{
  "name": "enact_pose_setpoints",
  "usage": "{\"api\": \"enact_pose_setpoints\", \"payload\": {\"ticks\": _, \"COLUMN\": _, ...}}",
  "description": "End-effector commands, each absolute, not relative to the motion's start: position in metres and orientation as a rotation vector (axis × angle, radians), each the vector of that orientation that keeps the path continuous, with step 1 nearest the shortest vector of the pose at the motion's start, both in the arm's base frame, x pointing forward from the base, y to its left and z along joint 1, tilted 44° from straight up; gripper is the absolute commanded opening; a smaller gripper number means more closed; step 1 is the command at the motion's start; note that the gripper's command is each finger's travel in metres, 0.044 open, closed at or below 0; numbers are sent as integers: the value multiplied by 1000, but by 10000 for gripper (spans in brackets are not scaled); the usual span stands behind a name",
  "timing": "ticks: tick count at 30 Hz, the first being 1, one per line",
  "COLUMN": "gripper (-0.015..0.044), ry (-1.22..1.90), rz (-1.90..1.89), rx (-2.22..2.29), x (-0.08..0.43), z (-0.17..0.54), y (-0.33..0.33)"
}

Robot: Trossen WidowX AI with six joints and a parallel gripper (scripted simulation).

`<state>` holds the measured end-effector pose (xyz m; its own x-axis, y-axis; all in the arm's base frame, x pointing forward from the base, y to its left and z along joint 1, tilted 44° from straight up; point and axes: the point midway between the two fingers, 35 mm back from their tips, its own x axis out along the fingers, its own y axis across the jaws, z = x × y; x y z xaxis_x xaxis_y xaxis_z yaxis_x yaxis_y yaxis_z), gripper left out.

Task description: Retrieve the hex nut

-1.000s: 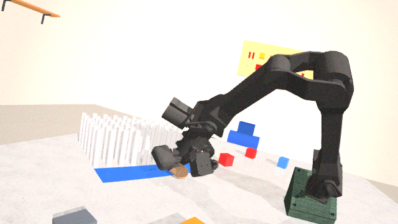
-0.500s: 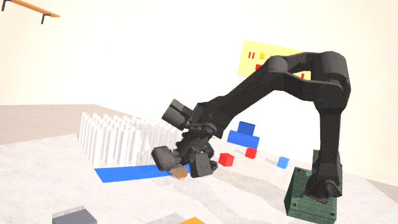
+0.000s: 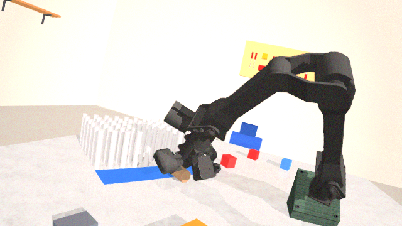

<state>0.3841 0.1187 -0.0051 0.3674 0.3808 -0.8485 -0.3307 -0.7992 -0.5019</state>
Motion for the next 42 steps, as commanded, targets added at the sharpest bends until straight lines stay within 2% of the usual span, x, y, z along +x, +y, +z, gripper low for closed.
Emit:
{"api": "enact_pose_setpoints", "payload": {"ticks": 1, "gripper": 0, "ry": -37, "rz": 1484, "rx": -2004, "x": 380, "z": -4, "y": 119}}
{"api": "enact_pose_setpoints", "payload": {"ticks": 42, "gripper": 0, "ry": -38, "rz": 1485, "rx": -2002, "x": 356, "z": 6, "y": 123}}
